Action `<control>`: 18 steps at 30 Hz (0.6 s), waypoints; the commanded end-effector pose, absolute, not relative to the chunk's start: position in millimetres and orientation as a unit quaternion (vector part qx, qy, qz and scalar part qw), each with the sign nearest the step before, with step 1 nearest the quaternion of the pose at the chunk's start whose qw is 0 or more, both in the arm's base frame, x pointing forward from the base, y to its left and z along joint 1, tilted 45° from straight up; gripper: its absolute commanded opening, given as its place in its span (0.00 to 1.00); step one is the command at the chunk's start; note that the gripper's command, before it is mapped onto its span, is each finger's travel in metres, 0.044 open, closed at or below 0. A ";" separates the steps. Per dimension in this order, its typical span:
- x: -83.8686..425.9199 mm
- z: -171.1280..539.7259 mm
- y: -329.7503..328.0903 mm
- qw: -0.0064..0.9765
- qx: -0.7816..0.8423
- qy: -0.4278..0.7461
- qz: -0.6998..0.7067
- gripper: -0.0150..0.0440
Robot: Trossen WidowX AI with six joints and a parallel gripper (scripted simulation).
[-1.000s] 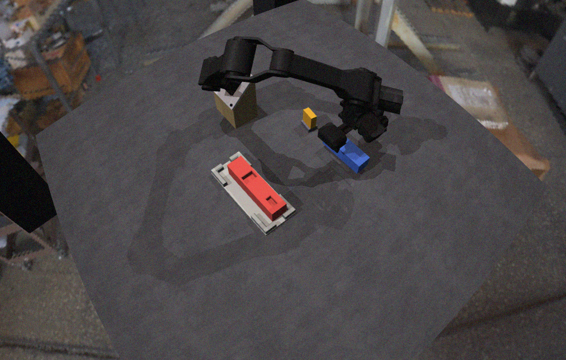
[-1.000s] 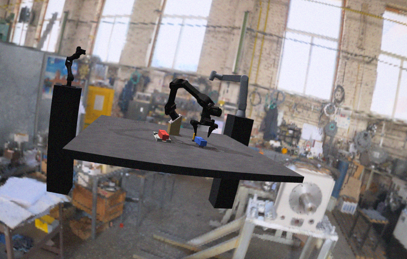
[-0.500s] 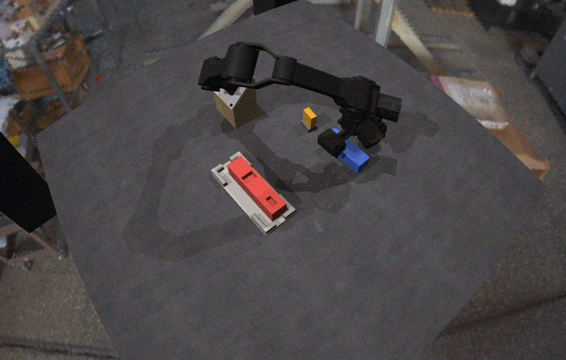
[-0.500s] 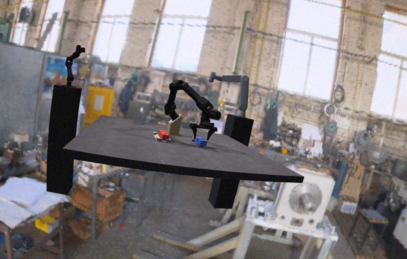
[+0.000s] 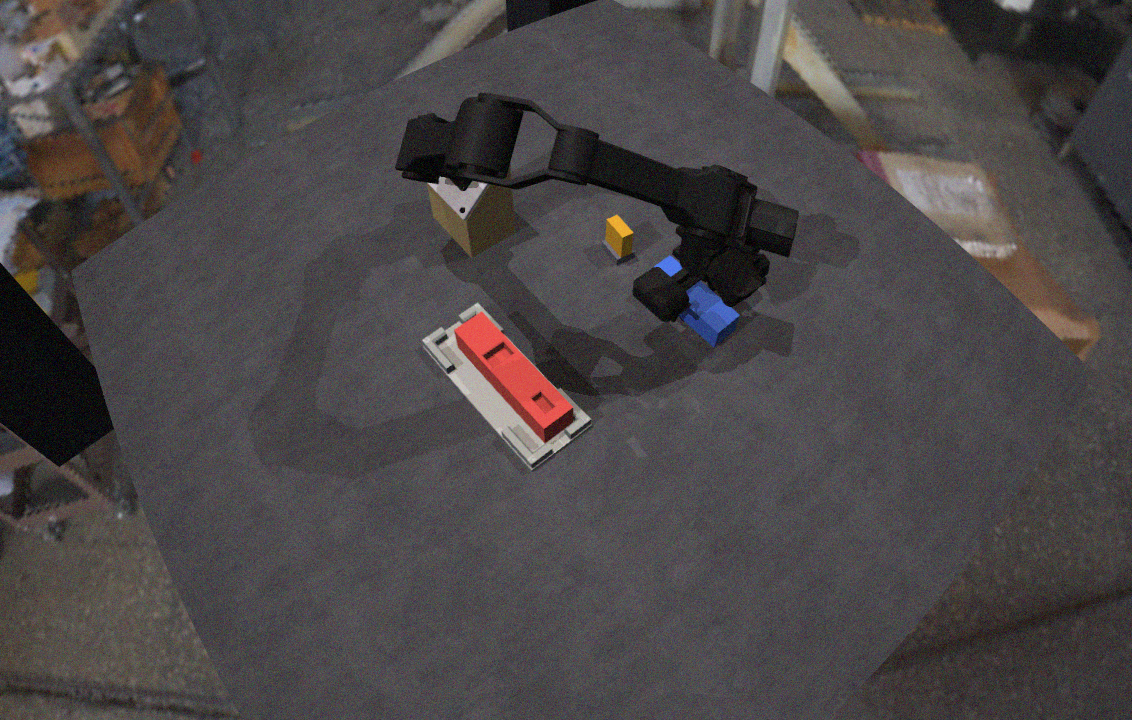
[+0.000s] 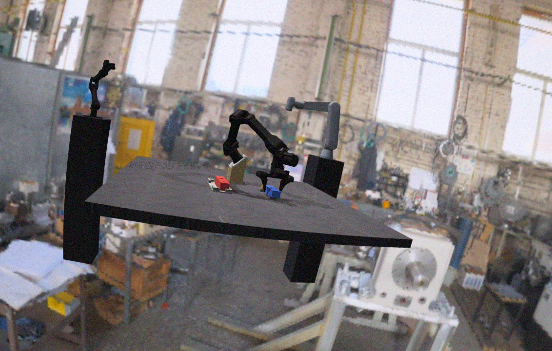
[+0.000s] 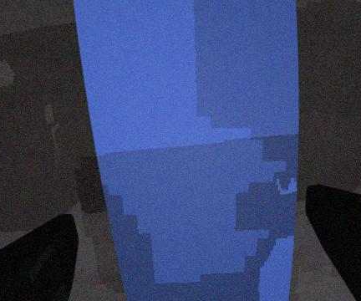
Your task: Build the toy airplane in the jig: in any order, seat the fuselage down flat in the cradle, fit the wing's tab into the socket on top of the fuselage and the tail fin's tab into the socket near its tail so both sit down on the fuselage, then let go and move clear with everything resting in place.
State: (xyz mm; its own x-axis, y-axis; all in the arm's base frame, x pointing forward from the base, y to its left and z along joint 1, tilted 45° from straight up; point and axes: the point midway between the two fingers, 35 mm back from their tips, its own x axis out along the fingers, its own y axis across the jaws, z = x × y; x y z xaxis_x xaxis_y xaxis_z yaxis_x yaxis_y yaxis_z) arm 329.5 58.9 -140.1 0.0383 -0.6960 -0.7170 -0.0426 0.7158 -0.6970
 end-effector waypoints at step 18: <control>330.8 -138.0 63.9 0.665 -0.288 0.646 -0.239 0.32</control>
State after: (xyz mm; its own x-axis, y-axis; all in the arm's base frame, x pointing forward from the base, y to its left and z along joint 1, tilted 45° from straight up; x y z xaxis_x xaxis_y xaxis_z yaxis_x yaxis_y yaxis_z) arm 328.7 59.3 -140.3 0.0395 -0.6964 -0.7165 -0.0472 0.7150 -0.6975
